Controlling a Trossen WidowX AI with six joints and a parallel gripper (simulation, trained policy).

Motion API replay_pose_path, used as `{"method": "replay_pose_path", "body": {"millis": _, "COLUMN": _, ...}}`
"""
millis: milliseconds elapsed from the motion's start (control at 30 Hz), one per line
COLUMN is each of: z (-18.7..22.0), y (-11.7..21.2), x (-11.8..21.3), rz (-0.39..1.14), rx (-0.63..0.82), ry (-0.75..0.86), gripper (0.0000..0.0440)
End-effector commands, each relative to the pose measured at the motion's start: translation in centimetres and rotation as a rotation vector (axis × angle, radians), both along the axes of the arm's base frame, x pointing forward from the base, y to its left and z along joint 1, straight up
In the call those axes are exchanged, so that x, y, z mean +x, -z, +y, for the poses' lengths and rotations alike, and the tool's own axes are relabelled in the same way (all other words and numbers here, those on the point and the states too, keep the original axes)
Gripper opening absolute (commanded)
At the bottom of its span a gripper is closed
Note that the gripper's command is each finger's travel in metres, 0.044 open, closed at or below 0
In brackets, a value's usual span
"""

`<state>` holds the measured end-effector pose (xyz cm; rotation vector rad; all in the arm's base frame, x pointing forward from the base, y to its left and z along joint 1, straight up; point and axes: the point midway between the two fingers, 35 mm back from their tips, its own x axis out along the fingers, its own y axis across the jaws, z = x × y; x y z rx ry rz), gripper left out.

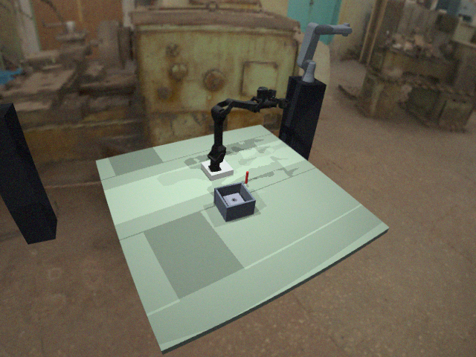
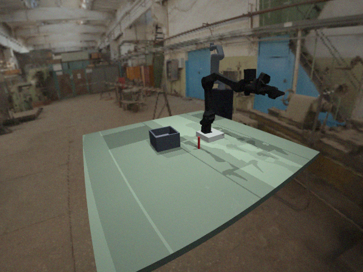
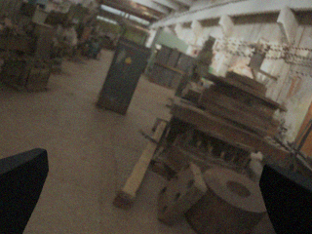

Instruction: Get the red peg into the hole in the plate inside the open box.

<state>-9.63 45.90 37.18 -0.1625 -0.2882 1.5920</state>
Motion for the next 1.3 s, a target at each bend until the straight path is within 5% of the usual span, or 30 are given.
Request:
{"method": "replay_pose_path", "body": {"millis": 0, "z": -0.3, "y": 1.6, "x": 4.1, "rz": 0.089, "rx": -0.077, "ry": 0.050, "gripper": 0.0440}}
{"method": "replay_pose_path", "body": {"millis": 633, "z": -7.4, "y": 7.0, "x": 21.6, "rz": 0.615, "rx": -0.311, "ry": 0.425, "gripper": 0.0440}}
{"method": "replay_pose_path", "body": {"millis": 1267, "z": -17.4, "y": 13.7, "x": 28.4, "rz": 1.143, "rx": -0.428, "ry": 0.833, "gripper": 0.0440}}
